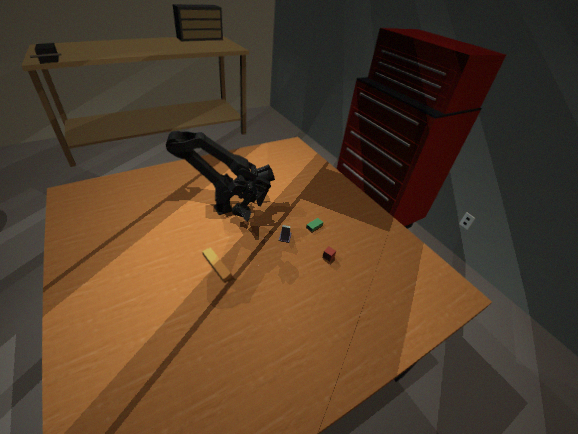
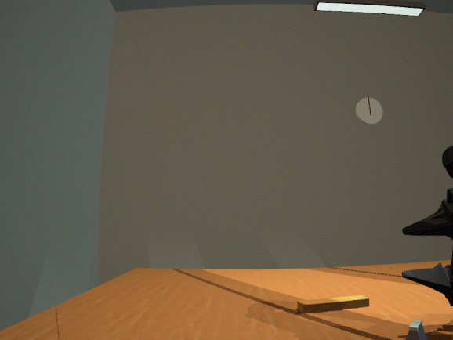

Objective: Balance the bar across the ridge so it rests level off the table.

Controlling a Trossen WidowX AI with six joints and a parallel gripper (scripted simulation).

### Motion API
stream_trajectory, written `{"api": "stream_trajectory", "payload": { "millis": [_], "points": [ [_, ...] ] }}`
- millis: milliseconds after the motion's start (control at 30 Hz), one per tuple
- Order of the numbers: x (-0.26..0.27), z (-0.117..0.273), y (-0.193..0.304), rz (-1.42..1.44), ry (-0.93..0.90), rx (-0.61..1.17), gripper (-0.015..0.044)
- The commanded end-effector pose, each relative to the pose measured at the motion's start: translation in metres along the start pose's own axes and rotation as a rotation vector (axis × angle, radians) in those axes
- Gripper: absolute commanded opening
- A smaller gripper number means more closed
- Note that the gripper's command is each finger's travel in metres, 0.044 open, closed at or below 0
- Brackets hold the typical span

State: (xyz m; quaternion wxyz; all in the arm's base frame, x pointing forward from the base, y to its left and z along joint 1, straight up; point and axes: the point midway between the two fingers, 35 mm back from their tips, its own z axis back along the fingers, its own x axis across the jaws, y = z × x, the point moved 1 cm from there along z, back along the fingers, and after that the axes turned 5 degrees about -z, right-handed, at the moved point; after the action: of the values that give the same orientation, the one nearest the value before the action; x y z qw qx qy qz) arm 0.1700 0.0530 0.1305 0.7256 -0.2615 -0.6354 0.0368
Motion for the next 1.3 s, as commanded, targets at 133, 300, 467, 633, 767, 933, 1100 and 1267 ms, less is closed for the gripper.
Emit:
{"api": "stream_trajectory", "payload": {
  "millis": [133, 300, 467, 633, 767, 933, 1100, 1267],
  "points": [
    [0.000, -0.005, 0.000, 0.094, 0.055, -0.012, 0.0315],
    [-0.002, -0.013, -0.001, 0.225, 0.137, -0.020, 0.0315],
    [-0.003, -0.021, -0.003, 0.312, 0.224, -0.015, 0.0315],
    [-0.006, -0.028, -0.004, 0.392, 0.312, -0.002, 0.0315],
    [-0.007, -0.034, -0.006, 0.484, 0.379, 0.014, 0.0315],
    [-0.010, -0.041, -0.009, 0.593, 0.463, 0.044, 0.0315],
    [-0.013, -0.048, -0.013, 0.691, 0.545, 0.084, 0.0315],
    [-0.015, -0.055, -0.017, 0.781, 0.624, 0.134, 0.0315]
  ]
}}
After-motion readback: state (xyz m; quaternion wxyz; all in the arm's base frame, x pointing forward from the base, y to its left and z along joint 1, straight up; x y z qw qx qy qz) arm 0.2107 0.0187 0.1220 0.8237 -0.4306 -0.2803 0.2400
